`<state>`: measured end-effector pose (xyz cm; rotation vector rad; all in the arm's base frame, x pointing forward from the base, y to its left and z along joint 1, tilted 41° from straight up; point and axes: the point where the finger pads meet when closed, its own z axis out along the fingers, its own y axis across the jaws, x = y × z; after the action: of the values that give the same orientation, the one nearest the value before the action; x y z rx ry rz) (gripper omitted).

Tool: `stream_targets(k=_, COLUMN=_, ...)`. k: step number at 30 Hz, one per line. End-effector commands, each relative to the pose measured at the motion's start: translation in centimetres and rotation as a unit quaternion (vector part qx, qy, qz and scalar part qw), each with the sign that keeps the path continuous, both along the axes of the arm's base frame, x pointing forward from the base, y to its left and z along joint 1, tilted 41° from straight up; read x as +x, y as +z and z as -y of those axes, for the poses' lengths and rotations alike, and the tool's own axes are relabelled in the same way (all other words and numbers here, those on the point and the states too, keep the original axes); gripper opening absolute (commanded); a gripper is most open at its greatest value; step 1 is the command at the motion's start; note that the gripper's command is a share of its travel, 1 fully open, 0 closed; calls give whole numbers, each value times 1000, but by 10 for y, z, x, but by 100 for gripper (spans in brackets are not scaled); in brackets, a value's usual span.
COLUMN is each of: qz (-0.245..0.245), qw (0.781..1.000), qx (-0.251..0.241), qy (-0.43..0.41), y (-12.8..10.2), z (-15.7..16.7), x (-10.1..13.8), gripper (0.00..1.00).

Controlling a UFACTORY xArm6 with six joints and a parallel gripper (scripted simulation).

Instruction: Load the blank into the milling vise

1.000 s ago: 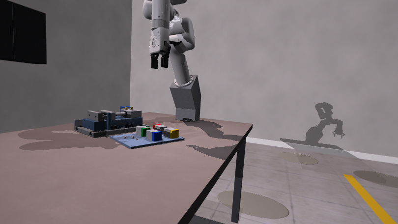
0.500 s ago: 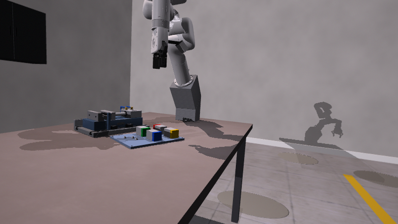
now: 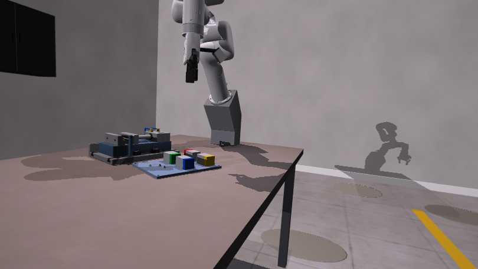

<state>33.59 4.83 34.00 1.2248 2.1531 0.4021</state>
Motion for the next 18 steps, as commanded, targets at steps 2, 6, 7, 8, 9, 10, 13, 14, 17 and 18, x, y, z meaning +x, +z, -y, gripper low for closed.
stream_targets(k=2, qz=5, qw=998, qx=40, qy=-48, y=2, z=0, x=0, gripper=100)
stream_targets(k=6, qz=6, qw=996, qx=55, qy=-66, y=2, z=0, x=0, gripper=100)
stream_targets(k=7, qz=6, qw=996, qx=55, qy=-66, y=2, z=0, x=0, gripper=100)
stream_targets(k=8, qz=6, qw=996, qx=55, qy=-66, y=2, z=0, x=0, gripper=100)
stream_targets(k=9, qz=6, qw=996, qx=55, qy=-66, y=2, z=0, x=0, gripper=100)
stream_targets(k=10, qz=6, qw=996, qx=55, qy=-66, y=2, z=0, x=0, gripper=100)
stream_targets(k=13, qz=6, qw=995, qx=68, qy=-79, y=2, z=0, x=0, gripper=100)
stream_targets(k=14, qz=7, qw=993, qx=75, qy=-88, y=2, z=0, x=0, gripper=100)
stream_targets(k=17, qz=8, qw=989, qx=97, qy=-114, y=2, z=0, x=0, gripper=100)
stream_targets(k=18, qz=9, qw=987, qx=105, qy=-122, y=2, z=0, x=0, gripper=100)
